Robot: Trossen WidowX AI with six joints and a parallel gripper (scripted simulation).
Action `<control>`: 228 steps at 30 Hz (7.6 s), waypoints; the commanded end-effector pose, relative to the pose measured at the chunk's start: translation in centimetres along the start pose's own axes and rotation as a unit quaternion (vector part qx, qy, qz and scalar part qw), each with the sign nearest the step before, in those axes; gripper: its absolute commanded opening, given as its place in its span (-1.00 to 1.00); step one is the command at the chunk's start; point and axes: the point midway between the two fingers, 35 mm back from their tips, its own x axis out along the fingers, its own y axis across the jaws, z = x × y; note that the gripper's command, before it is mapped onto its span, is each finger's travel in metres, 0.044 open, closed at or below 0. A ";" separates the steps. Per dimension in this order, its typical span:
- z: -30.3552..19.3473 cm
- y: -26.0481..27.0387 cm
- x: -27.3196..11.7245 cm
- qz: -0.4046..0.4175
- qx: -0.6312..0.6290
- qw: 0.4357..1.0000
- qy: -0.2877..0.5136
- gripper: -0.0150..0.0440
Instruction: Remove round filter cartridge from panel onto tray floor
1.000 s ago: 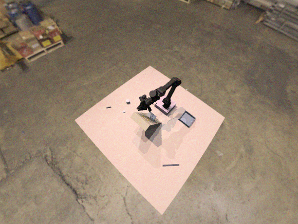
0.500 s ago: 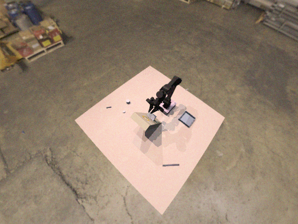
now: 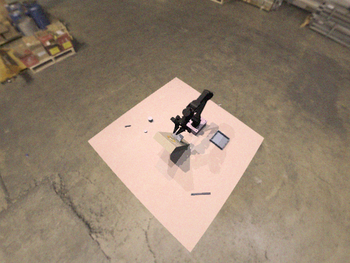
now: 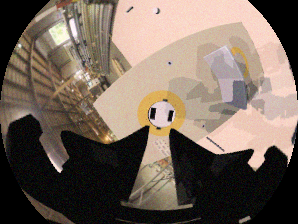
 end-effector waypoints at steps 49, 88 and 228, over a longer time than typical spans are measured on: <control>0.3 -0.5 4.2 -0.006 -0.001 1.000 -0.002 -0.10; 0.3 -0.6 4.8 -0.006 -0.001 1.000 -0.002 -0.10; 0.3 -0.6 8.3 -0.005 -0.001 1.000 -0.001 -0.10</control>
